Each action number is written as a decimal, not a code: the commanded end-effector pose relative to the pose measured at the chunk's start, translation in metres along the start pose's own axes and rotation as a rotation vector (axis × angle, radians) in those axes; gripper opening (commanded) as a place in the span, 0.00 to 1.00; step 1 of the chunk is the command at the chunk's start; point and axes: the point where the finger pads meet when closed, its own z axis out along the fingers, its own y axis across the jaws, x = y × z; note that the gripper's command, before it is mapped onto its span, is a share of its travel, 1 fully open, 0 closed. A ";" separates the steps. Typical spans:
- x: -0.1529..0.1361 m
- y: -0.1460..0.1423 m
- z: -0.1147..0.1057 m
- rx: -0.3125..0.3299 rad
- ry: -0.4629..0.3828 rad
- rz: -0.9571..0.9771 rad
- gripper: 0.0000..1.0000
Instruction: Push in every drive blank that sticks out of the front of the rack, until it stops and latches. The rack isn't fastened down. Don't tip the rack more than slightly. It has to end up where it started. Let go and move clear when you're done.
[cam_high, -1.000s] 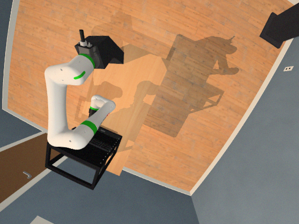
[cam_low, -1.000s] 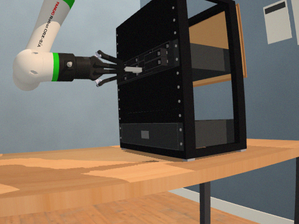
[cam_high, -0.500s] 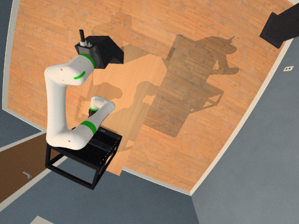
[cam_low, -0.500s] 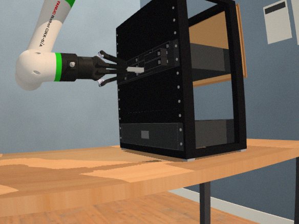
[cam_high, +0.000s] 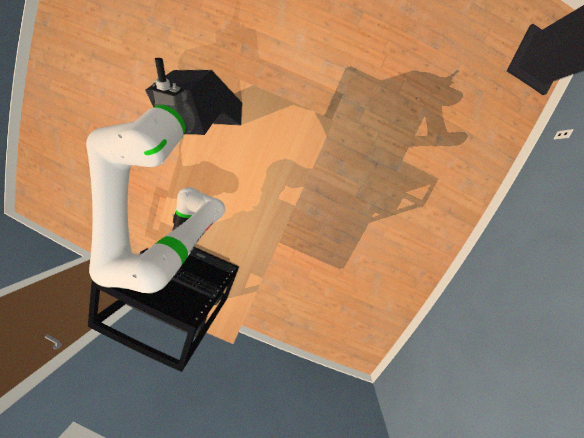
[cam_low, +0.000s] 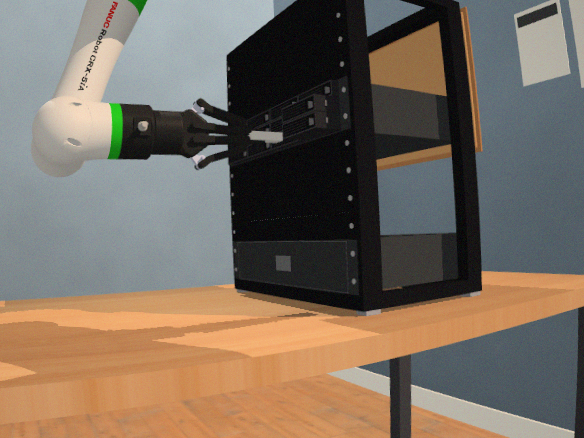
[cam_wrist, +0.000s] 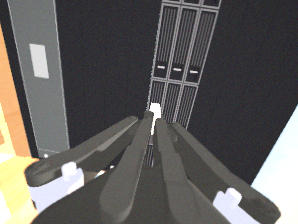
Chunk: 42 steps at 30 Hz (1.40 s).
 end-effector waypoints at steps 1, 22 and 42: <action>0.000 0.001 0.001 -0.001 0.000 0.000 0.10; 0.000 0.001 0.005 -0.001 0.000 0.000 0.10; 0.000 0.001 0.008 -0.001 0.000 0.000 0.10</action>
